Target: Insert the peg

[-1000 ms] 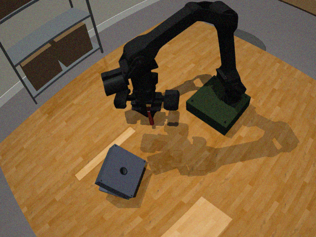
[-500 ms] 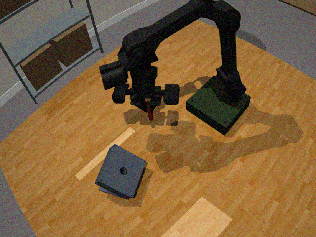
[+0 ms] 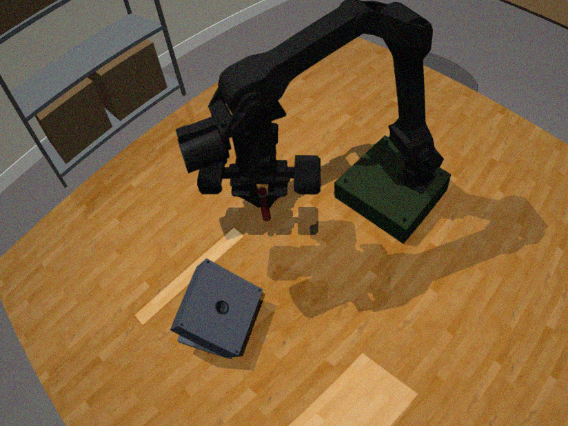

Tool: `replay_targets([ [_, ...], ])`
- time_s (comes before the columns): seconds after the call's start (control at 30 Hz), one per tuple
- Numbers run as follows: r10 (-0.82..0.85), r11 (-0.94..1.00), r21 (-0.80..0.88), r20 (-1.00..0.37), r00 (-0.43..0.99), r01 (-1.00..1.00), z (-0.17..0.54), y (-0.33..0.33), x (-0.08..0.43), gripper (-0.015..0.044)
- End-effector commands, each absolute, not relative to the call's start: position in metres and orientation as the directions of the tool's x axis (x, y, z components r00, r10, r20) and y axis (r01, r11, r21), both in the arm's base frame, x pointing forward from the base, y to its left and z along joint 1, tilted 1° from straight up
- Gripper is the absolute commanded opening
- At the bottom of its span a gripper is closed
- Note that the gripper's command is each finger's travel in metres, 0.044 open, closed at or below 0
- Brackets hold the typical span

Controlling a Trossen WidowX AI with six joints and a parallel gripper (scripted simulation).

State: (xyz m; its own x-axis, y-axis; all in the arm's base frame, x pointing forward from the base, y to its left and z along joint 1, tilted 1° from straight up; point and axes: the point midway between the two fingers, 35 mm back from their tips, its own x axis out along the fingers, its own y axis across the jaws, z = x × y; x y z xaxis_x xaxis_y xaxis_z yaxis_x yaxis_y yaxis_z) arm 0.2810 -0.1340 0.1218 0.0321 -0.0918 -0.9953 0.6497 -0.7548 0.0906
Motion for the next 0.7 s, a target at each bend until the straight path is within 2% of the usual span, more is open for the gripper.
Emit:
replay_targets([
  [0.0, -0.115, -0.743, 0.105, -0.993, 0.029, 0.661, 0.123, -0.133, 0.287, 0.0],
  [0.67, -0.197, -0.674, 0.161, -0.98, 0.035, 0.721, 0.129, -0.119, 0.308, 0.0],
])
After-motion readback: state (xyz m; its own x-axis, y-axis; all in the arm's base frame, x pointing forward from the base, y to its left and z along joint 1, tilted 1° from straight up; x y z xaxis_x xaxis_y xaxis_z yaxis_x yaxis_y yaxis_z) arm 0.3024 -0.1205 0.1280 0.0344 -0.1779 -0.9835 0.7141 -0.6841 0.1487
